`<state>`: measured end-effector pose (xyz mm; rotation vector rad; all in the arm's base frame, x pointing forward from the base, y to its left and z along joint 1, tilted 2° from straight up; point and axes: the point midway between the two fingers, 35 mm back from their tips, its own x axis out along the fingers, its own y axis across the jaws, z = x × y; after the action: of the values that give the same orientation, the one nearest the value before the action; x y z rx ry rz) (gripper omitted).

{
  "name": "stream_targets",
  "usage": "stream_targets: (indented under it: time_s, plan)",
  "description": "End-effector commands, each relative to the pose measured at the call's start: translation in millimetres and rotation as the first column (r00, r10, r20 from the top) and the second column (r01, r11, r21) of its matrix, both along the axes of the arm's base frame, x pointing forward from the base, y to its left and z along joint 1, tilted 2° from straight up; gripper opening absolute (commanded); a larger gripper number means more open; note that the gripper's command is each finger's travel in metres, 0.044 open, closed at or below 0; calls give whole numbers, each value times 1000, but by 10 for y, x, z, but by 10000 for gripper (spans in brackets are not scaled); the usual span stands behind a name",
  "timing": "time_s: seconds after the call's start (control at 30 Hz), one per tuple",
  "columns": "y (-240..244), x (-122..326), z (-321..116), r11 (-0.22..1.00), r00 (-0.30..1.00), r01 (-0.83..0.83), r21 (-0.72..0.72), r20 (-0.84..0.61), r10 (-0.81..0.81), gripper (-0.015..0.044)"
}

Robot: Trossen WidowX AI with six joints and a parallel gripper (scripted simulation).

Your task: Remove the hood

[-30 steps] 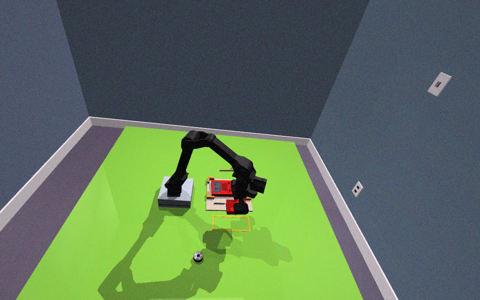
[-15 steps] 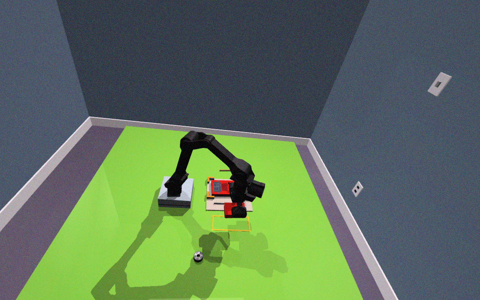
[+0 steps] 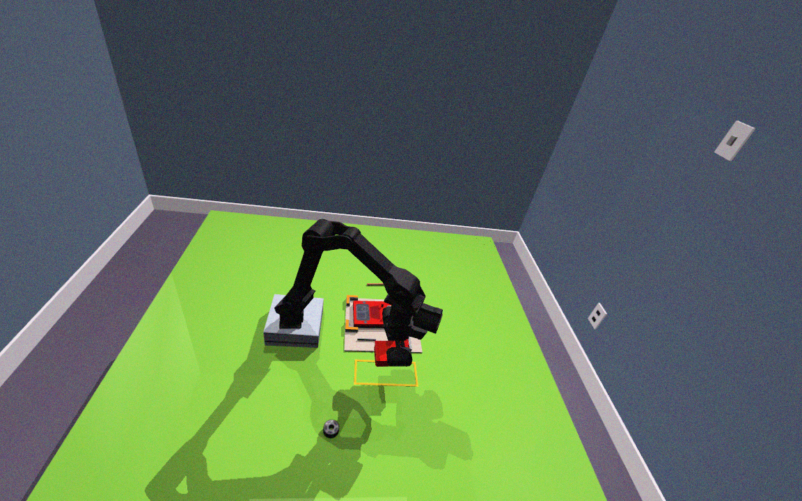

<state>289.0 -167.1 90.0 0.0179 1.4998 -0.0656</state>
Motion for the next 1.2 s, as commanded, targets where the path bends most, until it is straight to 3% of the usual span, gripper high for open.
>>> stream_targets:
  time_s: [0.0, 1.17]
  plan:
    - [12, -7, -49, 1000, 1000, -5, 8, -4, 5, 0]
    - [3, 14, -278, 1000, 1000, -5, 8, -4, 5, 0]
